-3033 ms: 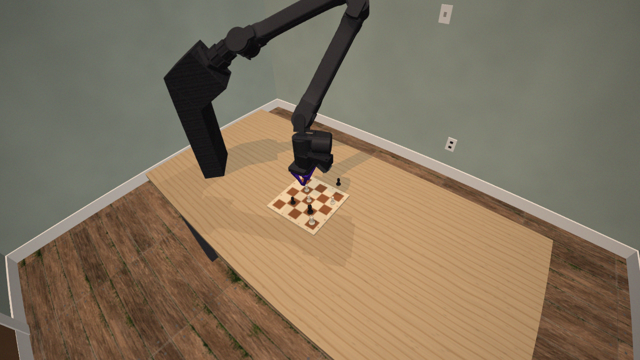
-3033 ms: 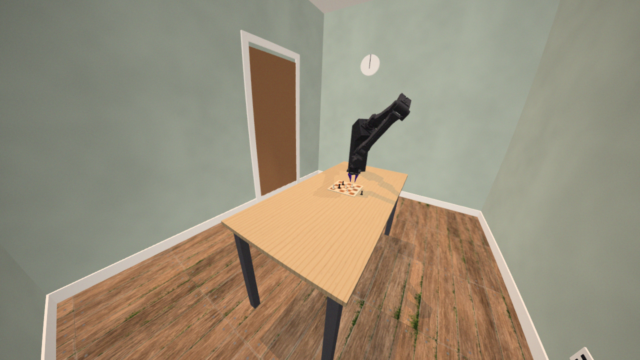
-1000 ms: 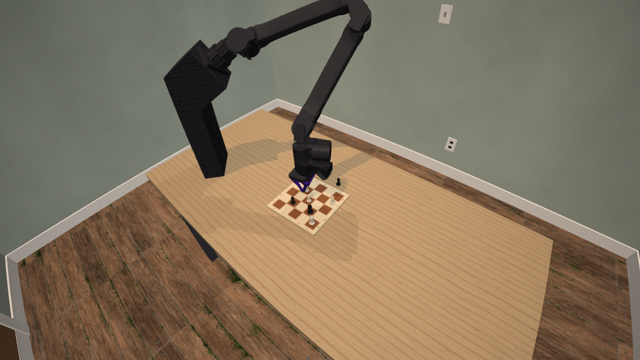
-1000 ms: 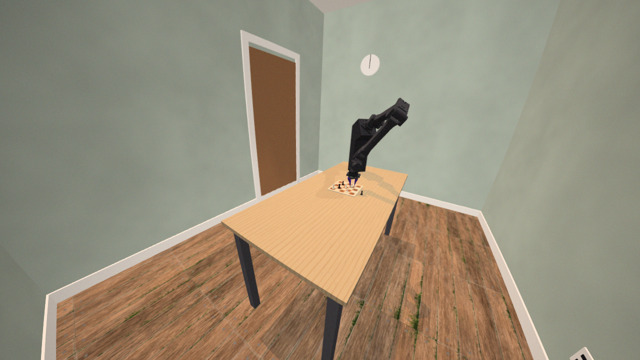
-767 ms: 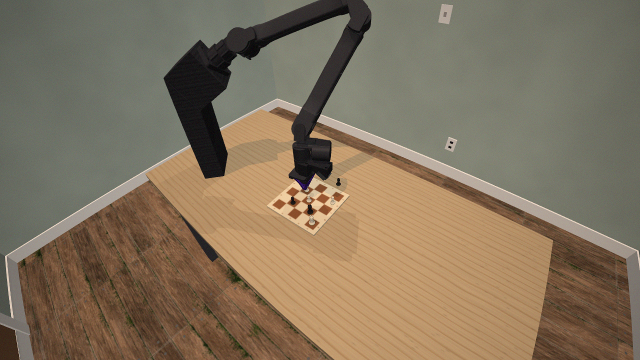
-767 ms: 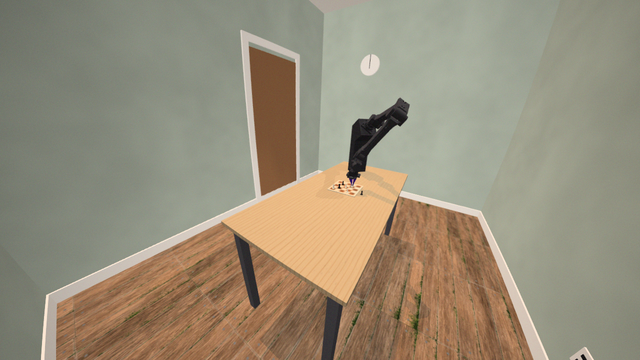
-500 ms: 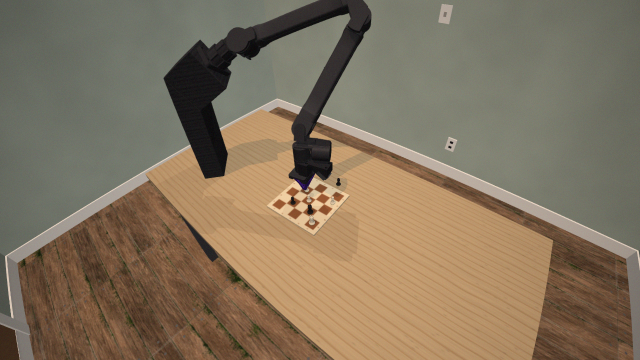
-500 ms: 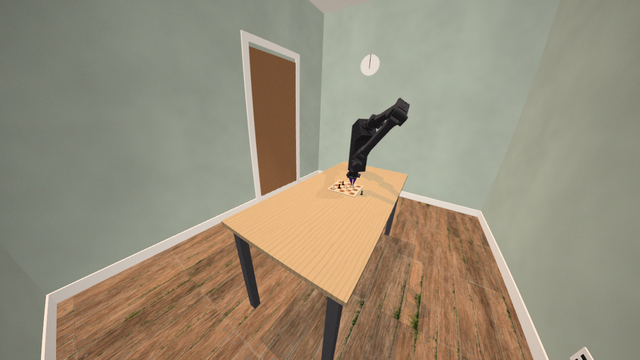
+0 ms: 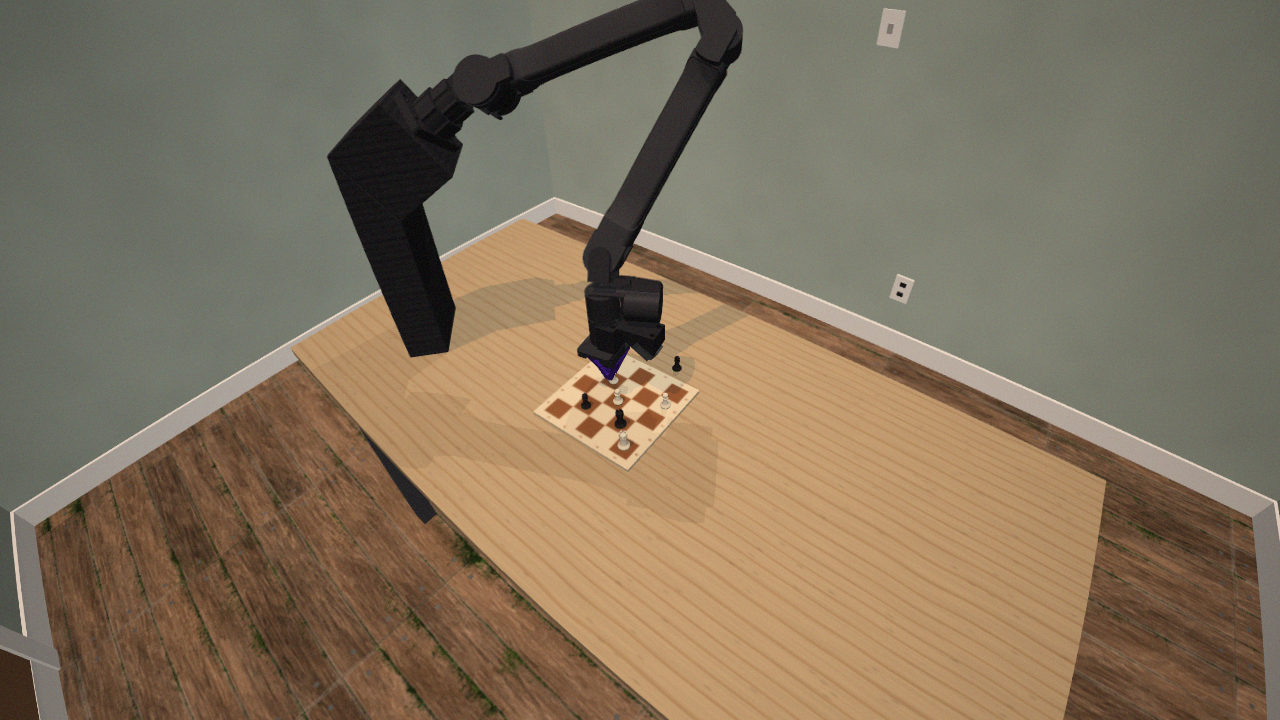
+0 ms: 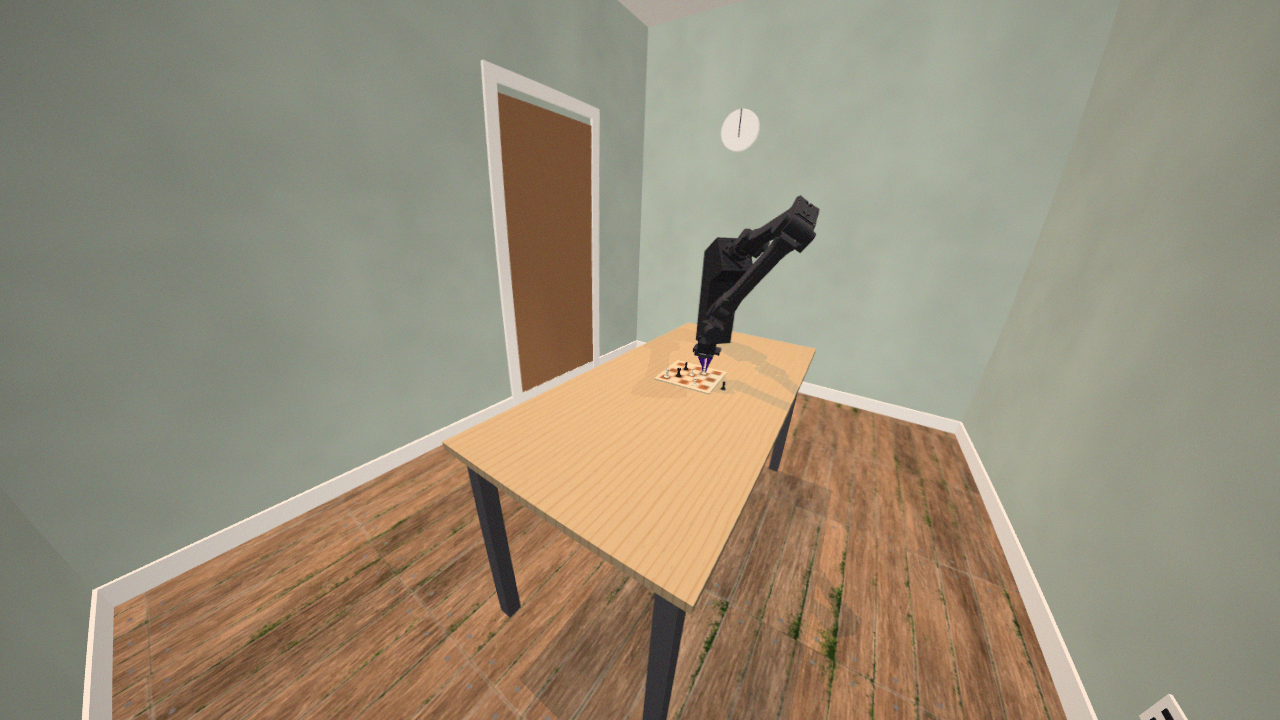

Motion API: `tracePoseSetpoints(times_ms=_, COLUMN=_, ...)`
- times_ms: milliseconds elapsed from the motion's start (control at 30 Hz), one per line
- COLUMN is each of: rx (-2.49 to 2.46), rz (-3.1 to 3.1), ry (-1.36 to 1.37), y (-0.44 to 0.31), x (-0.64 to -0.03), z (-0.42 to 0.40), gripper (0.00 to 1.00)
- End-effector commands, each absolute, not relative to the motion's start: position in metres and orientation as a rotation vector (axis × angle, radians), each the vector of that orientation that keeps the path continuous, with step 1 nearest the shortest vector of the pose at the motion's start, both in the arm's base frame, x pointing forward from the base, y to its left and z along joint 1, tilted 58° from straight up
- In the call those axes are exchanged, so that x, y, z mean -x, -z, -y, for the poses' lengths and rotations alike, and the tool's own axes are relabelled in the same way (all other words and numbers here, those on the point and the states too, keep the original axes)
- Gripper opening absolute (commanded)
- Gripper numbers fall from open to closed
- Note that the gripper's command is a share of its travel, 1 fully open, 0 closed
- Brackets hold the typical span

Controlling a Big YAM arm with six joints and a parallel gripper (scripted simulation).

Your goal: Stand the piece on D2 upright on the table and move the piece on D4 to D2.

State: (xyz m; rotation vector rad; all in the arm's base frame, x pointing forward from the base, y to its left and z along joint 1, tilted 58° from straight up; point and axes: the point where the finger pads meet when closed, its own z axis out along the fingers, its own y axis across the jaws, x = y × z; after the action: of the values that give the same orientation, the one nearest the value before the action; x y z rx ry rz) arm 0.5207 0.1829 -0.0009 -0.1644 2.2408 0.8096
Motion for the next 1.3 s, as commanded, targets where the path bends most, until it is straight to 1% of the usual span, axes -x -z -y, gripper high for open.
tracePoseSetpoints(times_ms=0, rx=0.153, rz=-2.226, ry=-0.805, y=-0.003, x=-0.524, z=-0.179, gripper=0.0)
tracePoseSetpoints(times_ms=400, rx=0.144, rz=-2.239, ry=-0.795, y=-0.005, x=-0.514, z=-0.167, gripper=0.0)
tracePoseSetpoints(times_ms=900, rx=0.15, rz=-2.237, ry=-0.795, y=-0.052, x=-0.46, z=-0.117, gripper=0.0)
tracePoseSetpoints(times_ms=1033, rx=0.175, rz=-2.271, ry=-0.818, y=-0.04, x=-0.45, z=-0.128, gripper=0.0)
tracePoseSetpoints(times_ms=1267, rx=0.164, rz=-2.226, ry=-0.801, y=-0.057, x=-0.463, z=-0.12, gripper=0.0)
